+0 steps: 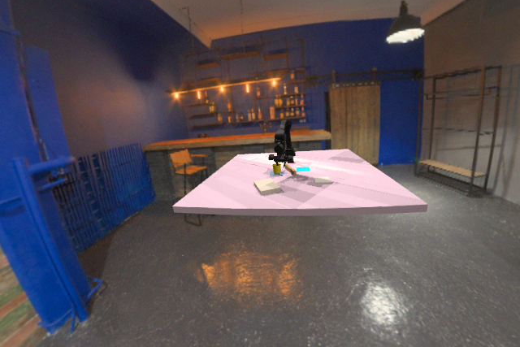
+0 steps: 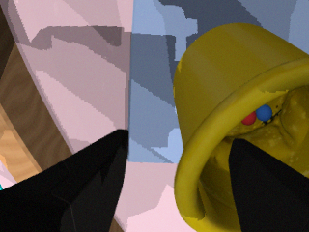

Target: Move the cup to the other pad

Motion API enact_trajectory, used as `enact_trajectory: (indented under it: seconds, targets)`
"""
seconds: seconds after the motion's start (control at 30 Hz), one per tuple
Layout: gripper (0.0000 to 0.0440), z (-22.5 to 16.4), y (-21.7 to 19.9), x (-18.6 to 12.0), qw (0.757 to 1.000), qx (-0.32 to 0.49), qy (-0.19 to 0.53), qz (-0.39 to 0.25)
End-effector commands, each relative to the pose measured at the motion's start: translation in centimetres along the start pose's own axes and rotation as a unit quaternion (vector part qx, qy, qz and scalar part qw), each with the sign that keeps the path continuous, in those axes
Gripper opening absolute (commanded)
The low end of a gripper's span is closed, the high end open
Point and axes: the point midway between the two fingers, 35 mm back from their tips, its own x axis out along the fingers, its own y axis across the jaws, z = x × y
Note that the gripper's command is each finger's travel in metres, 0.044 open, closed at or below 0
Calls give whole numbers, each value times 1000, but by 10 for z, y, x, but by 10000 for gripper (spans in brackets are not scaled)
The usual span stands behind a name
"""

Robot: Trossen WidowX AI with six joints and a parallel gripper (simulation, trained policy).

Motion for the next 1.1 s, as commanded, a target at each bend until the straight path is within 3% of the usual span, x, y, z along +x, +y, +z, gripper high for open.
enact_trajectory:
  seconds: [0.0, 0.07, 0.3, 1.07]
  targets:
    - [195, 0, 1, 11, 1000, -16, 5, 4]
    - [181, 0, 1, 16, 999, -30, 6, 7]
    - [19, -3, 0, 21, 997, -78, 13, 7]
    - [23, -17, 31, -31, 986, -167, -16, 17]
